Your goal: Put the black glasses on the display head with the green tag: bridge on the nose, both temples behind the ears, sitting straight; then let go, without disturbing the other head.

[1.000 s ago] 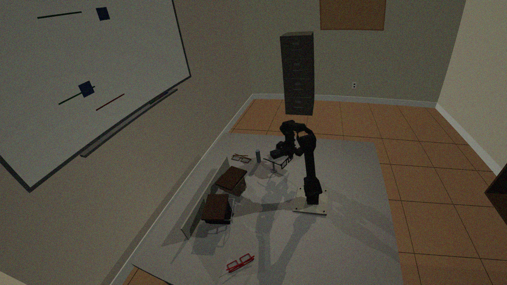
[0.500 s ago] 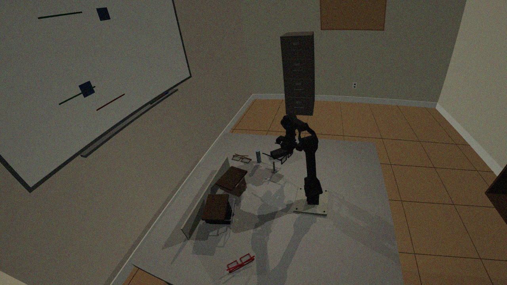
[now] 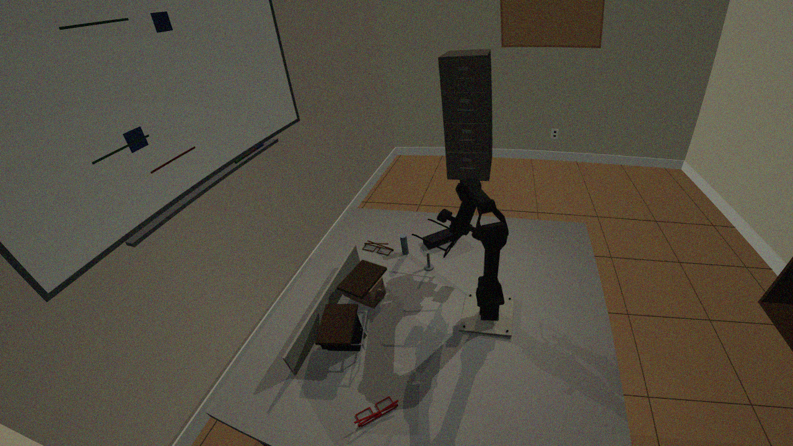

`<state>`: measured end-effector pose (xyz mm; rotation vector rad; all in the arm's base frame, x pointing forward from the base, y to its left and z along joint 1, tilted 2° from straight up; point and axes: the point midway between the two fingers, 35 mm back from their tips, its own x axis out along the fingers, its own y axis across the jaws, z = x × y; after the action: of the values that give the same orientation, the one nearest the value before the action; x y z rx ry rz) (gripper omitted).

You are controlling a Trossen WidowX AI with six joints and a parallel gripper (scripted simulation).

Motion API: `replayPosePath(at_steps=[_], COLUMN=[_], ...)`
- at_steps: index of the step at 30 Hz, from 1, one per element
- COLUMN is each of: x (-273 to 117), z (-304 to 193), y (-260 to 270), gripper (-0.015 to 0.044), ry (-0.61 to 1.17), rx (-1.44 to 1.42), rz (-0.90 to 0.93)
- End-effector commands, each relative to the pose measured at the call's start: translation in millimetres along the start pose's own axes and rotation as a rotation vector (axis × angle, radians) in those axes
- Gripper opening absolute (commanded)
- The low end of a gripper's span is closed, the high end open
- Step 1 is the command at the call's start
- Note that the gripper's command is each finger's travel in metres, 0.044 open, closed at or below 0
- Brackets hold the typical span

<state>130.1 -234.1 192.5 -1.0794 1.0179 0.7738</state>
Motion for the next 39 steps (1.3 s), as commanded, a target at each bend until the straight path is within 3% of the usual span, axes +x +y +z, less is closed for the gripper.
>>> replayPosePath(at_steps=[1, 20, 39], x=[-8.4, -36.9, -34.7], z=[14.8, 78.2, 72.1], y=[4.4, 16.0, 15.5], gripper=[0.0, 0.0, 0.0], ry=[-0.023, -0.017, -0.025], rx=[-0.052, -0.302, -0.275], rz=[-0.077, -0.455, -0.418])
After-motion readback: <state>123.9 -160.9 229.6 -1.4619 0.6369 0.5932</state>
